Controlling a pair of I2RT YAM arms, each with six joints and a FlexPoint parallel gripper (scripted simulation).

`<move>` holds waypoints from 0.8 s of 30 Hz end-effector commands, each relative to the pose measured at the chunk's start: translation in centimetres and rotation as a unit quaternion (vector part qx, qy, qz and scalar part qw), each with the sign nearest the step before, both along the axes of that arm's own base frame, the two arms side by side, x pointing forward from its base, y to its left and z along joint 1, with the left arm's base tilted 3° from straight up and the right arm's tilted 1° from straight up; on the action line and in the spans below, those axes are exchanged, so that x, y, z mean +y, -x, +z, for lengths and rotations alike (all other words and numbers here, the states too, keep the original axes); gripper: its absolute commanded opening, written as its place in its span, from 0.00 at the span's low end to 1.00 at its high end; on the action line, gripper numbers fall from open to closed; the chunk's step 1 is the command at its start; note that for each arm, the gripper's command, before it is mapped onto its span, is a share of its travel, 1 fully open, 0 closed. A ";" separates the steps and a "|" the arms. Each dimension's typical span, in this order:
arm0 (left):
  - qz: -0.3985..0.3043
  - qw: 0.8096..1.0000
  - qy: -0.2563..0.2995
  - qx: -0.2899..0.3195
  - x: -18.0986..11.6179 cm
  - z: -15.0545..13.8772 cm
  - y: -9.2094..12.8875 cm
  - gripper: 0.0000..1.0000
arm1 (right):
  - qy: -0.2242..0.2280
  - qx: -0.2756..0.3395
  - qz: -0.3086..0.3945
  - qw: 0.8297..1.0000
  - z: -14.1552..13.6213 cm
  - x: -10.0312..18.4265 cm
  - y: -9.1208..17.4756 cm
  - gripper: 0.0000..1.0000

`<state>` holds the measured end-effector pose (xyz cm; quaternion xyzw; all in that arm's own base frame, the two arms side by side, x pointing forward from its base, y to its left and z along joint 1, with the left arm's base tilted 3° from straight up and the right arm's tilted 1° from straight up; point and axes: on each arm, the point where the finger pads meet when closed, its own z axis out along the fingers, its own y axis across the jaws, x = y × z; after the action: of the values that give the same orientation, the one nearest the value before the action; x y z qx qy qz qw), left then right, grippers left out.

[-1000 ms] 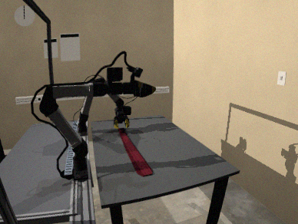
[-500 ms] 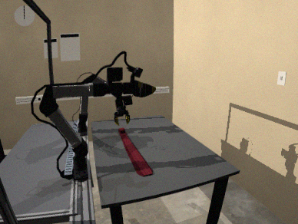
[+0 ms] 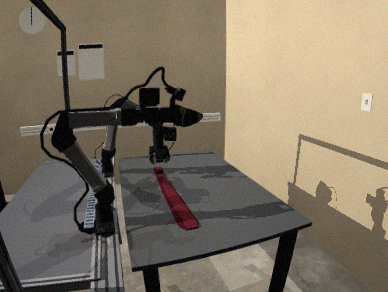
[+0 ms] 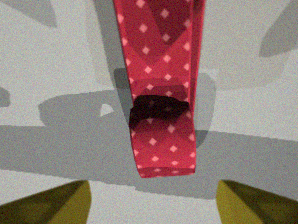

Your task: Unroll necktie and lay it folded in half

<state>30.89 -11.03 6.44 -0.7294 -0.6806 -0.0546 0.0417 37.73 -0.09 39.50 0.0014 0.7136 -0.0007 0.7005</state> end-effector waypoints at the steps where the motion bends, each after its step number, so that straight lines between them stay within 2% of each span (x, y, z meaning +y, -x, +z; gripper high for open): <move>1: 0.047 0.992 -0.115 0.016 2.7 -0.1 0.2 0.65 | 0.000 0.000 0.000 1.000 0.0 0.0 0.0 1.00; 7: 0.047 0.992 -0.117 0.016 2.7 -0.8 0.3 0.65 | 0.000 0.000 0.000 1.000 0.0 0.0 0.0 1.00; 24: 0.047 0.992 -0.117 0.016 2.5 -5.9 0.4 0.65 | 0.000 0.000 0.000 1.000 0.0 0.0 0.0 1.00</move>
<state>29.93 -8.53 1.82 -0.6914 -0.6989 -0.1095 0.1468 37.73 -0.09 39.50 0.0014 0.7136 -0.0007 0.7005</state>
